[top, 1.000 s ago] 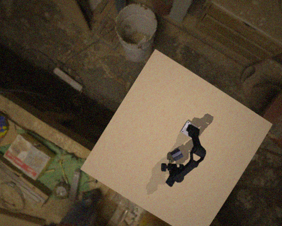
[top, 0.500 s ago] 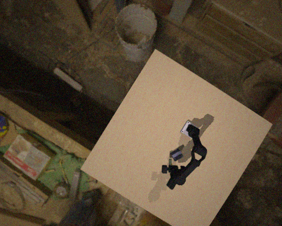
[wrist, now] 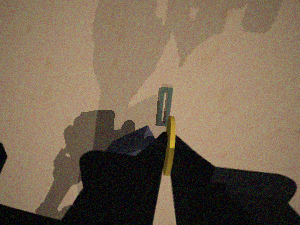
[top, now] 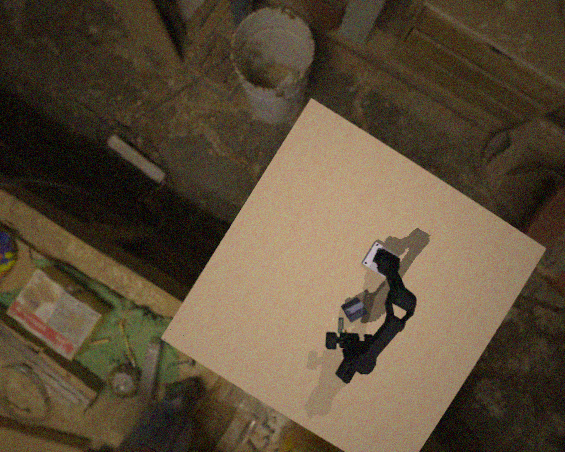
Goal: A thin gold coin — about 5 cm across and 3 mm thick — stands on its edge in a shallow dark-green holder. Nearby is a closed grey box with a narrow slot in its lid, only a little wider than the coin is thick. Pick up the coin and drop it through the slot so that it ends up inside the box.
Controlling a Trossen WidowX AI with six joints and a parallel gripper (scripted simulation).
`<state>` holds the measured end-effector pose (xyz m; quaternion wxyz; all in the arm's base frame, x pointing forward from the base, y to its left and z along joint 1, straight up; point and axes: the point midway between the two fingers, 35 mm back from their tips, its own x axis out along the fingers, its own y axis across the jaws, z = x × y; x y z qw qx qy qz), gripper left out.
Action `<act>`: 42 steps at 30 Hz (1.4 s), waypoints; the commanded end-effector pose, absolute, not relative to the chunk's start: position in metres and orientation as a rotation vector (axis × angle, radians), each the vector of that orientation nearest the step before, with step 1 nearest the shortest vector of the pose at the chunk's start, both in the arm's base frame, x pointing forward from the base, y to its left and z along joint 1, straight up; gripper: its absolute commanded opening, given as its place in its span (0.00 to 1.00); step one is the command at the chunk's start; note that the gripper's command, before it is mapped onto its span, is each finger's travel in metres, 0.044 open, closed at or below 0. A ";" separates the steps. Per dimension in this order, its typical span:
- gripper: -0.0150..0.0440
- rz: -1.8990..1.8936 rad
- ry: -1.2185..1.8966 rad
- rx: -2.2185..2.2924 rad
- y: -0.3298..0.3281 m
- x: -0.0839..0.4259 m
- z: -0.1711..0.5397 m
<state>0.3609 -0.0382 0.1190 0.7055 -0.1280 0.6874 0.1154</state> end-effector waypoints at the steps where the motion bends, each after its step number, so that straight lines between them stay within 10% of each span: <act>1: 0.25 0.185 1.534 -0.207 -0.037 0.361 0.122; 42: 0.25 -0.501 1.481 0.501 -0.031 0.352 0.124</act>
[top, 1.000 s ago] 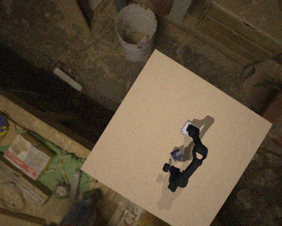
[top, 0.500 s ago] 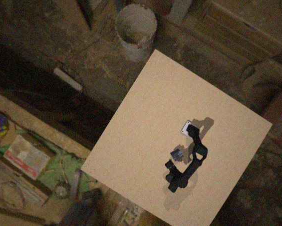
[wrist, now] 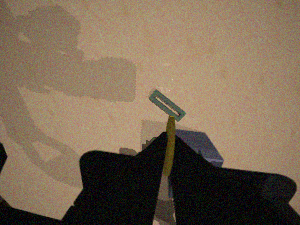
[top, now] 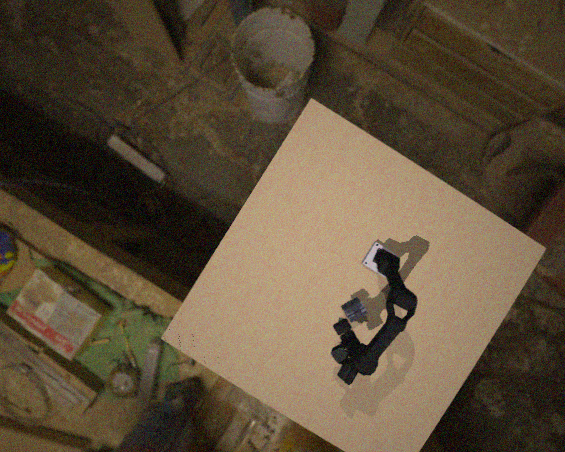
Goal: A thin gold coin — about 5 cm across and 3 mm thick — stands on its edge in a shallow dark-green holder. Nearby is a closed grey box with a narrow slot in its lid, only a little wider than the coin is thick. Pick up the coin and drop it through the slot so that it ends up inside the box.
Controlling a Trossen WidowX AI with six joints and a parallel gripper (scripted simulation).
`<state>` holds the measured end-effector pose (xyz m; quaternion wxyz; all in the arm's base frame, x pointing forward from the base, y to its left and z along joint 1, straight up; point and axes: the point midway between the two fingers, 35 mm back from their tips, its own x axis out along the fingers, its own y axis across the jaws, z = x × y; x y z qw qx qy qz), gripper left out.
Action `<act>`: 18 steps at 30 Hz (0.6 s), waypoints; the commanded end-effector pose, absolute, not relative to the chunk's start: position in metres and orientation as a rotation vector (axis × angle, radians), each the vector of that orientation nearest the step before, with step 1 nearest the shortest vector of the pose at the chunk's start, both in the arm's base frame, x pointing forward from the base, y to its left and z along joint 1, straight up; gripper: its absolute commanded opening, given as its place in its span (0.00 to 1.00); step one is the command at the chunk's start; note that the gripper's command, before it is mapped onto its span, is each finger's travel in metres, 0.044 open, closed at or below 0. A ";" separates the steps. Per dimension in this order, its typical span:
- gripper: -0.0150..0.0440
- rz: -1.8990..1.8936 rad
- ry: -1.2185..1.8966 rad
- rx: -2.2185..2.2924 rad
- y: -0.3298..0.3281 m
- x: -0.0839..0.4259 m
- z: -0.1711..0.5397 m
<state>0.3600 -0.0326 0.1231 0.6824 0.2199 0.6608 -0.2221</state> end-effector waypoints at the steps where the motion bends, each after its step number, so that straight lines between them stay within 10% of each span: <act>1: 0.25 -0.501 1.481 0.501 -0.031 0.350 0.124; 18: 0.25 -0.502 1.484 0.501 -0.027 0.307 0.125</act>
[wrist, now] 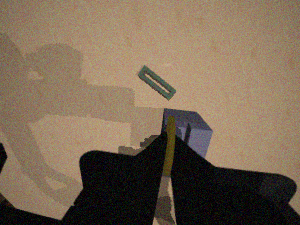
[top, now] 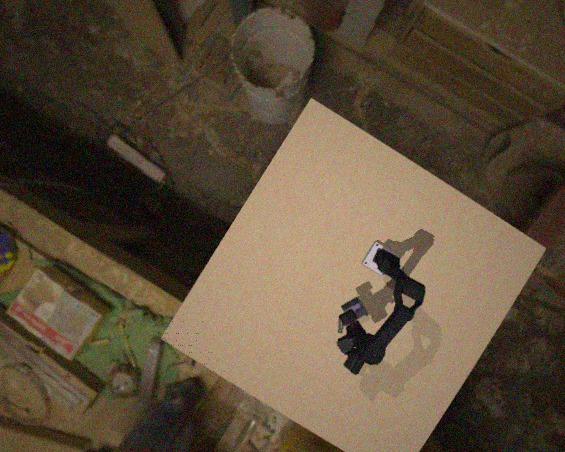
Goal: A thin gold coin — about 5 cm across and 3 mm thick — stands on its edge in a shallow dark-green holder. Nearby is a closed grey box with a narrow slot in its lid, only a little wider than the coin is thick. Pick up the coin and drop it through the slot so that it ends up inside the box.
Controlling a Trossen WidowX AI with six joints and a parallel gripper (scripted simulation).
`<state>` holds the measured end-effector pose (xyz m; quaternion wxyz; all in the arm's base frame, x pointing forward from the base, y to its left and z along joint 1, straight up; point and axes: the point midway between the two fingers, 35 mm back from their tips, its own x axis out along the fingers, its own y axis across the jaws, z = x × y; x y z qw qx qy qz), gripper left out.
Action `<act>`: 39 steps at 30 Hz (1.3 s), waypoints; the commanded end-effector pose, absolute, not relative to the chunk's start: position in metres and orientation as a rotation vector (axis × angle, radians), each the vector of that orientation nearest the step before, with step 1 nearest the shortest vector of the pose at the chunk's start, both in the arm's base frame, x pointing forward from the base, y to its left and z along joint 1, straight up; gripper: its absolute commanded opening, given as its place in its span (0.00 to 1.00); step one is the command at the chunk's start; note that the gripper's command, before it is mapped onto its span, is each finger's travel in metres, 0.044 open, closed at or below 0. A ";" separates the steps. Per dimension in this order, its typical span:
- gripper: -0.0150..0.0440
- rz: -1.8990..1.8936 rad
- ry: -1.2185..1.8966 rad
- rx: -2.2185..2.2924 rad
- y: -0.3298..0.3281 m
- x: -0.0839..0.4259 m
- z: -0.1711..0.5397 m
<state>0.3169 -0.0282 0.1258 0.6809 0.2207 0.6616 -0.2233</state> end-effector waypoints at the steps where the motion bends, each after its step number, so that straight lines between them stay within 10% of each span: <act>1: 0.25 -0.502 1.484 0.501 -0.027 0.305 0.125; 39: 0.25 -0.510 1.488 0.502 -0.022 0.264 0.117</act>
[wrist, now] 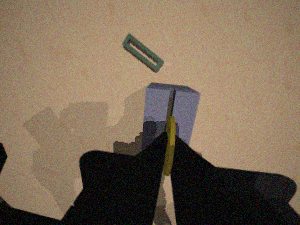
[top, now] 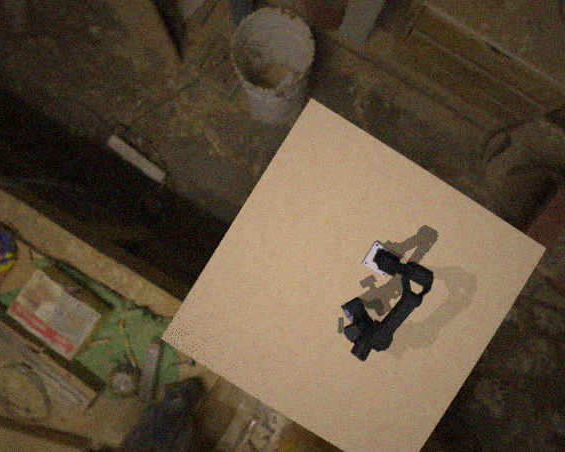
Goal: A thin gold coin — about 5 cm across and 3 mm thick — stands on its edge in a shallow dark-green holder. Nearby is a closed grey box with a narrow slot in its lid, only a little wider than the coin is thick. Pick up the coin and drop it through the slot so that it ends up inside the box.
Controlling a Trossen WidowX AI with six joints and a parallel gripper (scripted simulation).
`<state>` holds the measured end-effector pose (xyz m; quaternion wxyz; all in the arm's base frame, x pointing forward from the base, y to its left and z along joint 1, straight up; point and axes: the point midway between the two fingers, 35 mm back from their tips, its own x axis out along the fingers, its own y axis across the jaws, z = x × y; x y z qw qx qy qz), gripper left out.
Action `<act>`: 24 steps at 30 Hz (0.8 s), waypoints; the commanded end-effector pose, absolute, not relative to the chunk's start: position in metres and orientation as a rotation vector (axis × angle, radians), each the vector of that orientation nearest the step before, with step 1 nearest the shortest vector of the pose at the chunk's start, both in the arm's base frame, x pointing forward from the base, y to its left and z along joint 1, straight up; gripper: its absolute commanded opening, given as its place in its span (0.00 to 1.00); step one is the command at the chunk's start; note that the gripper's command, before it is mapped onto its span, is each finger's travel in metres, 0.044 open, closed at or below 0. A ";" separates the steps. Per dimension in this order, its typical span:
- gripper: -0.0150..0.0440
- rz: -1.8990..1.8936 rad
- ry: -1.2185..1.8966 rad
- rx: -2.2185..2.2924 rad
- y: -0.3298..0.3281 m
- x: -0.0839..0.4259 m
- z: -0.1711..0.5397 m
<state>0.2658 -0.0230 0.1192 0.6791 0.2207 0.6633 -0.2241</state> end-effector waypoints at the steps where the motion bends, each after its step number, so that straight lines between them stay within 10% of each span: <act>1: 0.25 -0.510 1.488 0.503 -0.022 0.263 0.117; 24: 0.25 -0.504 1.491 0.496 -0.023 0.262 0.113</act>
